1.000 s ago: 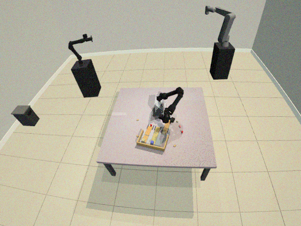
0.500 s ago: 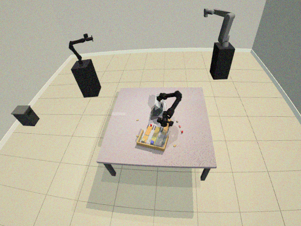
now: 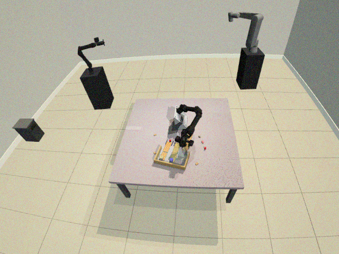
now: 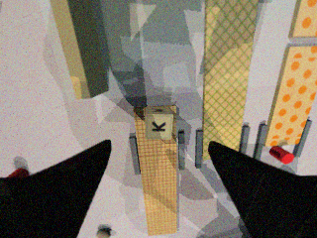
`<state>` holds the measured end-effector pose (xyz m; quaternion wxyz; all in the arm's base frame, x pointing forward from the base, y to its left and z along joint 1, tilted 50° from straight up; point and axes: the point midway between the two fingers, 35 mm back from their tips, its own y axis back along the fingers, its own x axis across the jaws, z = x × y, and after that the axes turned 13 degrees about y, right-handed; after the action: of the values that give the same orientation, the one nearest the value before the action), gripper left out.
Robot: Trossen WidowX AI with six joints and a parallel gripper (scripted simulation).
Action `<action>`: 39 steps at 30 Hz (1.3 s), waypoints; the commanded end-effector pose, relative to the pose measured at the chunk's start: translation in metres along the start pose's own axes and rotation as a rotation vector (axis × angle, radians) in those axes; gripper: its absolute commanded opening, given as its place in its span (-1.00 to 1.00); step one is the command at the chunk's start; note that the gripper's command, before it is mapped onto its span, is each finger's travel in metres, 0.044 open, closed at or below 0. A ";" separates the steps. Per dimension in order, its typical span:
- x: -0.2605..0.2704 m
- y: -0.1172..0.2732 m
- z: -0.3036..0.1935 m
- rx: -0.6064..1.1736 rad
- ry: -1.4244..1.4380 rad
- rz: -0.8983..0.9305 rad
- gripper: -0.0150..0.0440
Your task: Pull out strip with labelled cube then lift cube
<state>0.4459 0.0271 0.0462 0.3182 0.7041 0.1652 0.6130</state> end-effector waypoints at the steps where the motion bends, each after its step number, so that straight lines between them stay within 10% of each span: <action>1: -0.002 -0.005 0.003 0.009 0.001 0.004 0.73; 6: -0.002 -0.013 0.003 0.009 0.001 0.003 0.36; 39: 0.000 -0.058 0.002 0.010 0.001 0.006 0.36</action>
<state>0.4587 0.0675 0.0119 0.3146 0.7013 0.1653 0.6180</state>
